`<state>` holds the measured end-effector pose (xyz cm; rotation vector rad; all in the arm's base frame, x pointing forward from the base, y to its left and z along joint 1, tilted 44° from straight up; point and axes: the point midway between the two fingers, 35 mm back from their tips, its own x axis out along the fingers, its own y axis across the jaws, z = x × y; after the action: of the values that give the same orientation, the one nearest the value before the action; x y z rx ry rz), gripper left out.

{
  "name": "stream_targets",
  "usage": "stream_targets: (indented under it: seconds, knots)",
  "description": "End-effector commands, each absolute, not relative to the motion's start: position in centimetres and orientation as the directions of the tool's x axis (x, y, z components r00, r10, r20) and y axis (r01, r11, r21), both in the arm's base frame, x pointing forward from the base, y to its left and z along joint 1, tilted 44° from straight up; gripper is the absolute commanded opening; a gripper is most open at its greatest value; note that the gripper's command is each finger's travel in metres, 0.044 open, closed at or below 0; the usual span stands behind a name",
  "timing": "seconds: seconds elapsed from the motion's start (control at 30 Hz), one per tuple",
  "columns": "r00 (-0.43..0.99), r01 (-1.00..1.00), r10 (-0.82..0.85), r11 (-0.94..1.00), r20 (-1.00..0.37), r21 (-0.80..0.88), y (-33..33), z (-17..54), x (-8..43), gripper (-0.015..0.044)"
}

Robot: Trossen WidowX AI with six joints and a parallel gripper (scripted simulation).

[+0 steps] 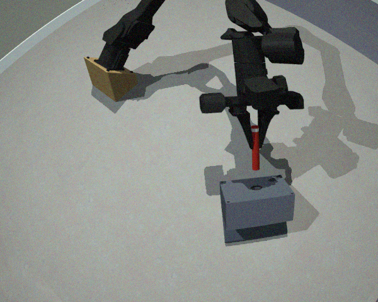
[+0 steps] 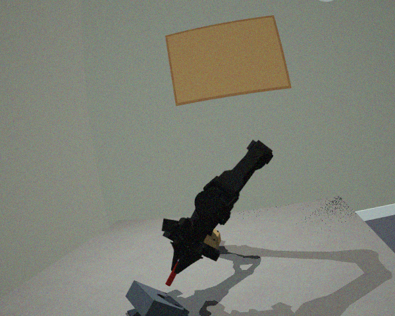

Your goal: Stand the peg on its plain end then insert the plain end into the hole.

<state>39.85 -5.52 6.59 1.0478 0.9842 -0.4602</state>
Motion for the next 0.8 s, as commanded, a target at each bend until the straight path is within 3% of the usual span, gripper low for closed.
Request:
stream_targets:
  seconds: [0.0,0.77]
  knots:
    - [0.518,0.731,0.111,0.458,-0.848,0.506,-5.6,6.4,40.1,0.0000]
    - [0.519,0.726,0.111,0.465,-0.848,0.506,-5.2,4.2,41.4,0.0000]
